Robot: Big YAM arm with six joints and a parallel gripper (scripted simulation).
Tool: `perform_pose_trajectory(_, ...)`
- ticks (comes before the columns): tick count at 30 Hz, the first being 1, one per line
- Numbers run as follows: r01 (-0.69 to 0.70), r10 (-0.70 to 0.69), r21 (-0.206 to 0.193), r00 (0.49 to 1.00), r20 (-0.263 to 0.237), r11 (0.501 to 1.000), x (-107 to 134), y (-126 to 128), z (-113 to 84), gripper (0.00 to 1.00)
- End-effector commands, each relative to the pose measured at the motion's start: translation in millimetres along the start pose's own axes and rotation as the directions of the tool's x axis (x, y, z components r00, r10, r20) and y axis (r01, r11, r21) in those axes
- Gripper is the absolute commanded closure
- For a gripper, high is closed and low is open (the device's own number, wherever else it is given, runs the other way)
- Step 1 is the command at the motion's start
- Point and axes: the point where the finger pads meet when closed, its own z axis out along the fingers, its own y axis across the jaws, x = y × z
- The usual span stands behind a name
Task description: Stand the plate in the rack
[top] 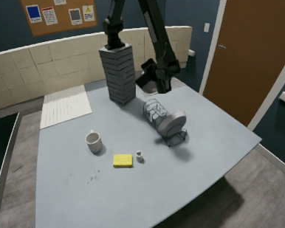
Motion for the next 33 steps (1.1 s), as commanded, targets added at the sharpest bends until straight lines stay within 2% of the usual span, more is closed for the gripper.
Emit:
perform_pose_trajectory(1,0.009,-0.009,-0.002,1.0,-0.009,1.0,-3.4,1.8,-2.2,1.0)
perform_pose_trajectory(19,0.012,-0.012,-0.017,1.0,-0.006,1.0,-13.9,19.8,1.4,1.0)
perform_pose_trajectory(21,0.012,-0.012,-0.017,1.0,-0.006,1.0,-13.9,19.8,1.4,1.0)
perform_pose_trajectory(22,0.014,-0.014,-0.015,1.0,-0.002,1.0,-8.3,11.5,-3.0,1.0)
perform_pose_trajectory(24,0.015,-0.015,-0.021,1.0,-0.002,1.0,-15.8,24.7,3.2,1.0)
perform_pose_trajectory(30,0.011,-0.011,-0.009,1.0,-0.007,1.0,-18.6,26.4,7.2,1.0)
perform_pose_trajectory(33,0.019,-0.019,-0.035,1.0,0.003,0.999,-15.7,25.7,-1.7,1.0)
